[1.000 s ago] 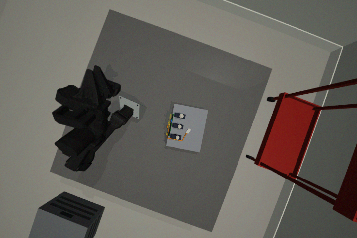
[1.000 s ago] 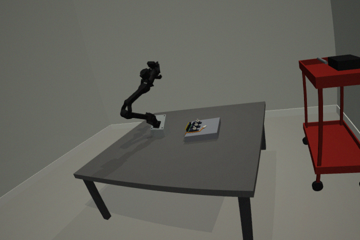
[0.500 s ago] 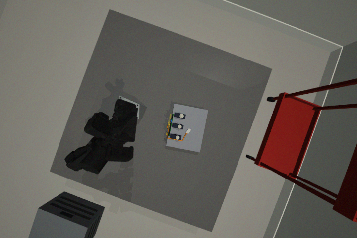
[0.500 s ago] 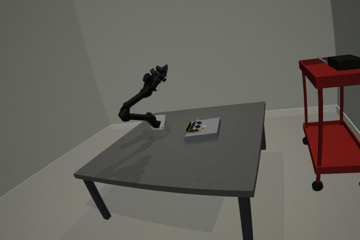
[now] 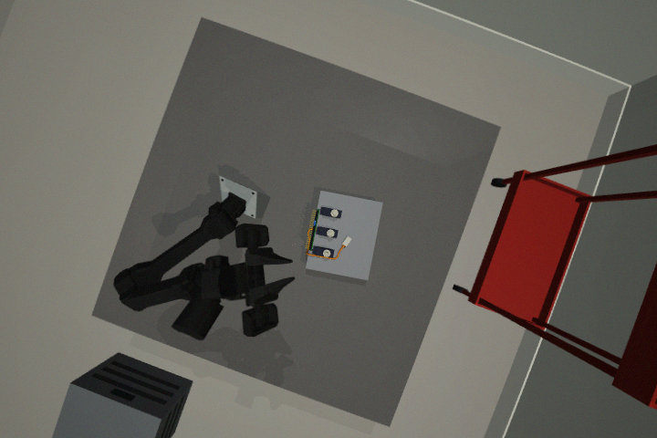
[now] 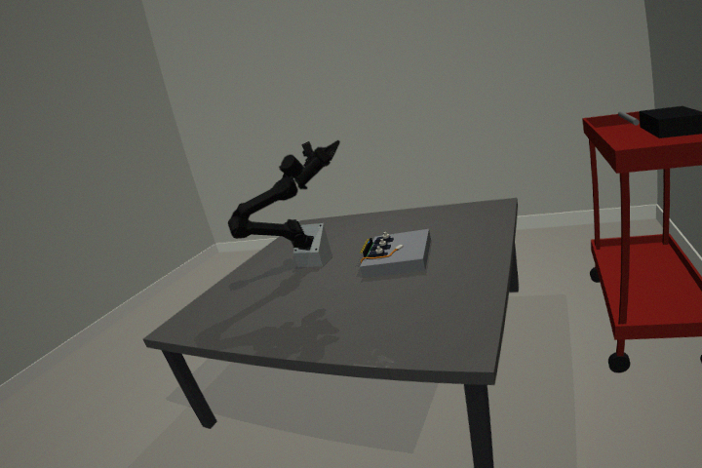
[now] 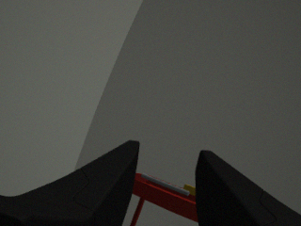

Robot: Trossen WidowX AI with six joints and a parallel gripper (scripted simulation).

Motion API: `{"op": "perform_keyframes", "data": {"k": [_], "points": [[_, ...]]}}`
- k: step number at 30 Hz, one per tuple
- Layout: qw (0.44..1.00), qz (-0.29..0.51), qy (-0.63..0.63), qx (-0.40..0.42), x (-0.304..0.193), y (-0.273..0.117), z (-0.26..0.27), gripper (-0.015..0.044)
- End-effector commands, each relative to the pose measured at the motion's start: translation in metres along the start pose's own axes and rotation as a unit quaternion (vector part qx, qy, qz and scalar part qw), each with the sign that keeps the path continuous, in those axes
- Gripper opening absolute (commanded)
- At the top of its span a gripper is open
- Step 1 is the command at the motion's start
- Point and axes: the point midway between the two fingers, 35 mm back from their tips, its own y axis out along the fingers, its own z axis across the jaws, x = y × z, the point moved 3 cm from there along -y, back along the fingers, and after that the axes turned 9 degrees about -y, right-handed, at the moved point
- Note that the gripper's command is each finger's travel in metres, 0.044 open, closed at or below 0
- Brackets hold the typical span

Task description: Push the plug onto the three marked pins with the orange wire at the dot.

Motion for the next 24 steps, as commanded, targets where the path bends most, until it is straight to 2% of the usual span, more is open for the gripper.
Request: {"op": "perform_keyframes", "data": {"k": [1,12,24], "points": [[0.999,0.029,0.034,-0.026,-0.018,-0.008,-0.013,0.0115],[0.977,0.107,0.139,-0.123,-0.068,-0.041,-0.052,0.0115],[0.925,0.166,0.242,-0.242,-0.114,-0.091,-0.087,0.0115]]}}
